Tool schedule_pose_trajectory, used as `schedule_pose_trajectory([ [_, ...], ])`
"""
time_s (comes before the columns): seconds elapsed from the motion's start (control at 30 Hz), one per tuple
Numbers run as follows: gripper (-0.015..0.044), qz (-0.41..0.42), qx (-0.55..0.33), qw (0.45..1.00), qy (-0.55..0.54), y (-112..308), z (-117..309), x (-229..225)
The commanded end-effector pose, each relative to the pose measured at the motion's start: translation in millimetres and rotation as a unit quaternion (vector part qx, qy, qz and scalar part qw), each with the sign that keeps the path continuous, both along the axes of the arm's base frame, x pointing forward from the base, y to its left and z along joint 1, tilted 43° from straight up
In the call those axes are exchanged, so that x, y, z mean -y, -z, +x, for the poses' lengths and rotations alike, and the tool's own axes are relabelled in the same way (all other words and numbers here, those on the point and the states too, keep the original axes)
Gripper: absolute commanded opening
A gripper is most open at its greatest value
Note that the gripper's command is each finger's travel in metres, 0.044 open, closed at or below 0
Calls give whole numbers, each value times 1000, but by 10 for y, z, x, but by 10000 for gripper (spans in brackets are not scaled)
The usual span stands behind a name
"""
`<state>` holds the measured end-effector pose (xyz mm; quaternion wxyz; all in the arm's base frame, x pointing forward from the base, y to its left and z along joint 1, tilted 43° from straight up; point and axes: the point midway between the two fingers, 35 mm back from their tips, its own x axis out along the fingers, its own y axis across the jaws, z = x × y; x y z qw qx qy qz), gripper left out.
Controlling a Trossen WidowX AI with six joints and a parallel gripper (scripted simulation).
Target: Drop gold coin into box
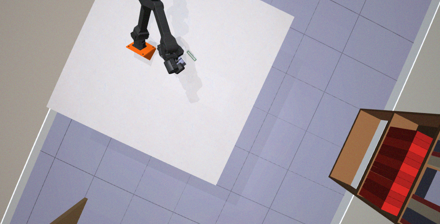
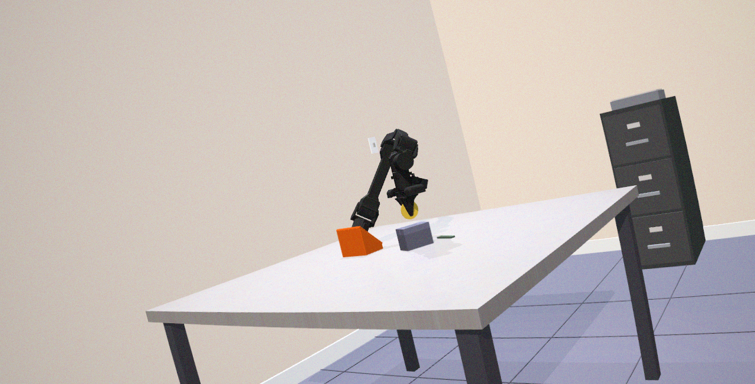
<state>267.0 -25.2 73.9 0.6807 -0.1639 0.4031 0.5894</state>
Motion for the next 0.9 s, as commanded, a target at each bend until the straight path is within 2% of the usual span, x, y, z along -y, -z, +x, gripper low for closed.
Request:
schedule_pose_trajectory([
  [0.0, 0, 0, 1, 1000, -1, 1, 3, -3],
  [0.87, 0, 0, 1, 1000, 0, 39, -26, 20],
])
